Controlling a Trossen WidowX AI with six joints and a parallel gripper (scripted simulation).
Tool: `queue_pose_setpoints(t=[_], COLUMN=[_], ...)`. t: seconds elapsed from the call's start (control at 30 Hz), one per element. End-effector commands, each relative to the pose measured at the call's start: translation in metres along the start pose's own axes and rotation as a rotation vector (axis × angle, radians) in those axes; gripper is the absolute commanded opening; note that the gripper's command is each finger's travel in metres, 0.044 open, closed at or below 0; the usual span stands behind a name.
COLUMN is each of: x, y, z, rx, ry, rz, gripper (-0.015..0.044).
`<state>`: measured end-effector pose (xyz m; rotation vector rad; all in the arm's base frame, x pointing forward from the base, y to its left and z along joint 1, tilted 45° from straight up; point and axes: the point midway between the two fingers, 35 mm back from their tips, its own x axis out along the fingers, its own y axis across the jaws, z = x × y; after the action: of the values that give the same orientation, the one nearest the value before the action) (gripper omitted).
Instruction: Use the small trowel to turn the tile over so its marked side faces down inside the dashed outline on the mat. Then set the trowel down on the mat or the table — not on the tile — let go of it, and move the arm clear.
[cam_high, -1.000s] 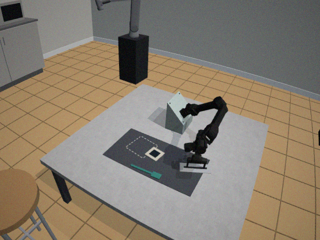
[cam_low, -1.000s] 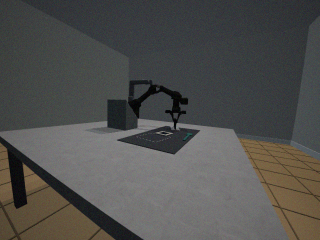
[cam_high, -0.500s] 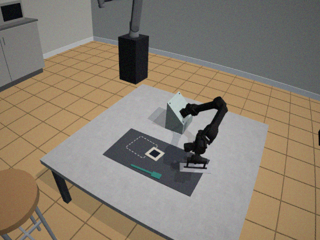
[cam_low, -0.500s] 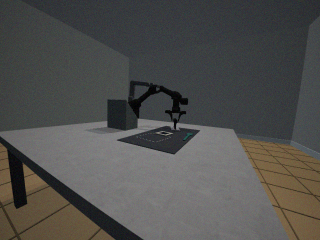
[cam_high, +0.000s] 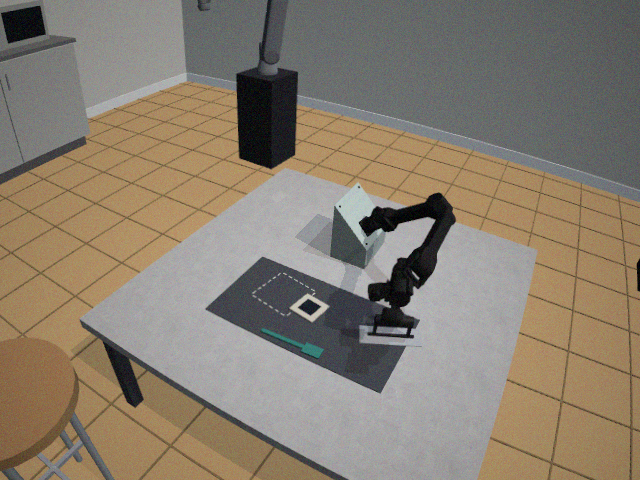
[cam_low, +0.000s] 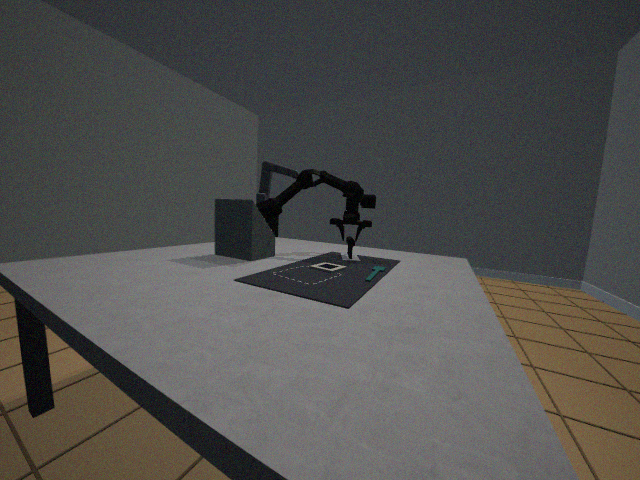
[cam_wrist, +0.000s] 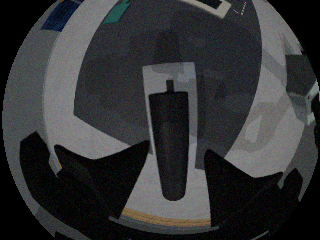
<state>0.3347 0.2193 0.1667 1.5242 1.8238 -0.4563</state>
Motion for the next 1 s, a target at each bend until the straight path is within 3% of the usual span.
queue_pose_setpoints(t=[0.0,0.27,0.53,0.97], x=[-0.033,-0.036,-0.036,-0.025], y=[-0.001,-0.001,0.002,0.003], z=[-0.001,-0.001,-0.008,-0.008], rx=[0.010,0.006,-0.203,-0.210], ry=[0.005,0.005,0.001,0.001], rz=[0.014,0.014,0.013,0.012], gripper=[0.0270,0.0270,0.0270,0.0270])
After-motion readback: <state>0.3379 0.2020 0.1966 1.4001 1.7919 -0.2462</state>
